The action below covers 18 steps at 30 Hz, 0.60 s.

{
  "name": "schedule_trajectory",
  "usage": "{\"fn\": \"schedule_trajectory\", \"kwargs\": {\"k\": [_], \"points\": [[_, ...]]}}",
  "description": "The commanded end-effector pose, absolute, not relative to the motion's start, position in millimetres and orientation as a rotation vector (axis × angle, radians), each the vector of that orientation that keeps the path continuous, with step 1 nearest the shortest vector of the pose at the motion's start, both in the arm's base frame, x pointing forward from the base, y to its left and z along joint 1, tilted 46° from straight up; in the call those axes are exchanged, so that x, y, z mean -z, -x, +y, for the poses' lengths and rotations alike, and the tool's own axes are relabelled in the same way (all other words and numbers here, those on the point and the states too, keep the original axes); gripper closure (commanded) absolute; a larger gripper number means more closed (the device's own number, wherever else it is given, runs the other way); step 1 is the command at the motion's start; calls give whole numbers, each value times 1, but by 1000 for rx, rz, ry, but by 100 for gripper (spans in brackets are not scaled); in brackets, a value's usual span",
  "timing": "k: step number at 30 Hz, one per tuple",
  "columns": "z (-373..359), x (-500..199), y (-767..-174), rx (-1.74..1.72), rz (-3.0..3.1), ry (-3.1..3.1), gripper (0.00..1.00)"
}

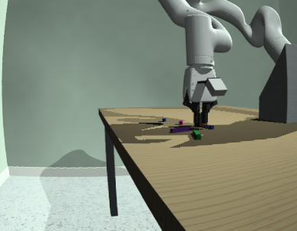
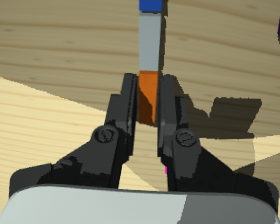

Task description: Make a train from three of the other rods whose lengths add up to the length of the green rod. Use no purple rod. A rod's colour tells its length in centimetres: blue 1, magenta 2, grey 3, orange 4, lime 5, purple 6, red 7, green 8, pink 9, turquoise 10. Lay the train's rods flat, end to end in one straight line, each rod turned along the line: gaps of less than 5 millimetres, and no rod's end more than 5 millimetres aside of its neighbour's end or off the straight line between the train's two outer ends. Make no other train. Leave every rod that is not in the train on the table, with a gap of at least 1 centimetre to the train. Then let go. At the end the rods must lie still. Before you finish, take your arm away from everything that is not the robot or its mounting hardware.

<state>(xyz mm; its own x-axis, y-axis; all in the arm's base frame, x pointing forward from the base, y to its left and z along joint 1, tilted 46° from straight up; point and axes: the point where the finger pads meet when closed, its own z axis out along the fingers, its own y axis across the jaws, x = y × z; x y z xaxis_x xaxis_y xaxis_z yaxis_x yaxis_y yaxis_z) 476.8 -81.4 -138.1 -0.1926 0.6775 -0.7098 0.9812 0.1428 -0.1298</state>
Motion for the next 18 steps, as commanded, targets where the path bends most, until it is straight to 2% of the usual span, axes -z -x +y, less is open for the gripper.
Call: {"fn": "schedule_trajectory", "kwargs": {"k": [1,3,4,18], "points": [[-81,138,-478,811,1934,-1582,80],[-81,138,-478,811,1934,-1582,80],[-81,138,-478,811,1934,-1582,76],[-80,136,-478,811,1934,-1582,76]]}}
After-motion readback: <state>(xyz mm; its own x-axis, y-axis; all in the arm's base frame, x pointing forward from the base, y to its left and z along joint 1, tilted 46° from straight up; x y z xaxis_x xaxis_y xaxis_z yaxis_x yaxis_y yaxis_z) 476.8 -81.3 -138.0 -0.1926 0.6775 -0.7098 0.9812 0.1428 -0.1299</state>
